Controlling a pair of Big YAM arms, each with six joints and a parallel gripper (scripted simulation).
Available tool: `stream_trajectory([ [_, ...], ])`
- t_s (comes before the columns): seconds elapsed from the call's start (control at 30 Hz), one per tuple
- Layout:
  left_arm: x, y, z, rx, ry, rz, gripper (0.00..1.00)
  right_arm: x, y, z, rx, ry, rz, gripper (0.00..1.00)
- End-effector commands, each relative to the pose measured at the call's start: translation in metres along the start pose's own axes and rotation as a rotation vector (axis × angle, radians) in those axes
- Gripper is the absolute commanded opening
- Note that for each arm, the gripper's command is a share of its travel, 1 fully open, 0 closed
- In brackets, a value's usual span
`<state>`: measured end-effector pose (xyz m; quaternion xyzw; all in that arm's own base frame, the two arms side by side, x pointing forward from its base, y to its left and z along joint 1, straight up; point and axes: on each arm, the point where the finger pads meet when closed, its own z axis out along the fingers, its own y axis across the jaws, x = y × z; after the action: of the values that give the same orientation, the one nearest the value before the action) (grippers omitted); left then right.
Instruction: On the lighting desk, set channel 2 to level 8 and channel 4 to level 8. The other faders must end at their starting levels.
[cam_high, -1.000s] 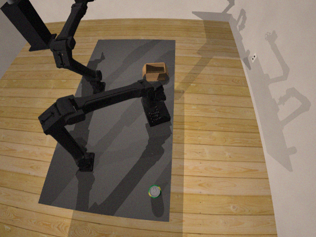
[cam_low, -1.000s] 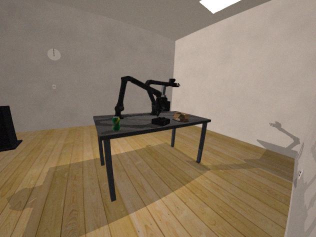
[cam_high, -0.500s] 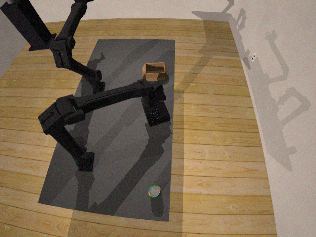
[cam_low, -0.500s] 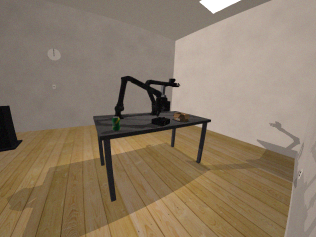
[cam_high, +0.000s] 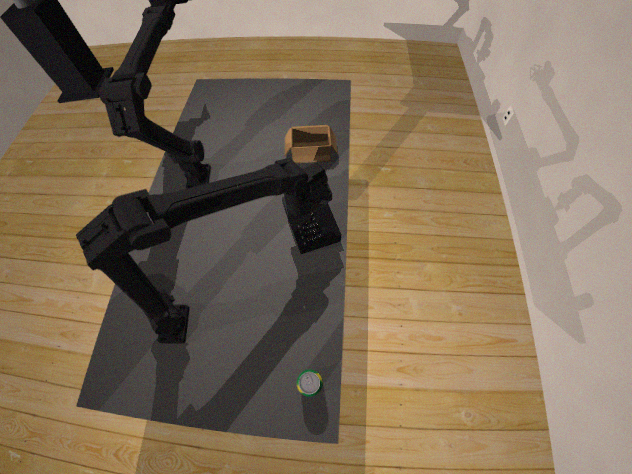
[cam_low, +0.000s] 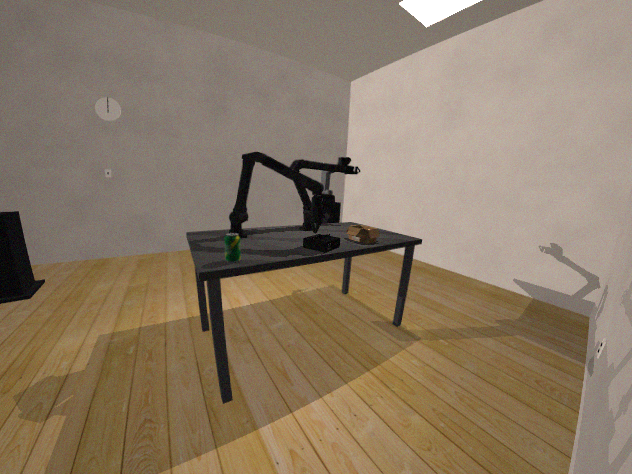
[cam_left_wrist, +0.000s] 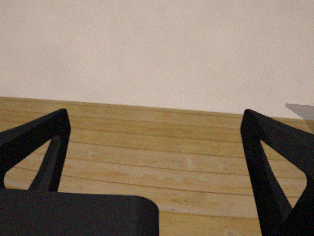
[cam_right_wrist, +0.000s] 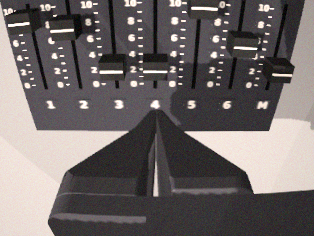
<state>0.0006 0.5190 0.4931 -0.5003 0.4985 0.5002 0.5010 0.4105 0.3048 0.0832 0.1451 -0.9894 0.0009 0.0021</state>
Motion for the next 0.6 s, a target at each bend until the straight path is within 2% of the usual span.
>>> stream_trajectory([
  [0.0,-0.0203,0.0013,0.0002,0.0,-0.028,0.012,1.0,-0.0074,-0.0009,-0.0043,-0.009,-0.028,-0.001,0.0],
  [0.57,-0.0203,0.0013,0.0002,0.0,-0.028,0.012,1.0,-0.0155,0.0037,-0.0065,-0.013,-0.039,-0.001,0.0],
])
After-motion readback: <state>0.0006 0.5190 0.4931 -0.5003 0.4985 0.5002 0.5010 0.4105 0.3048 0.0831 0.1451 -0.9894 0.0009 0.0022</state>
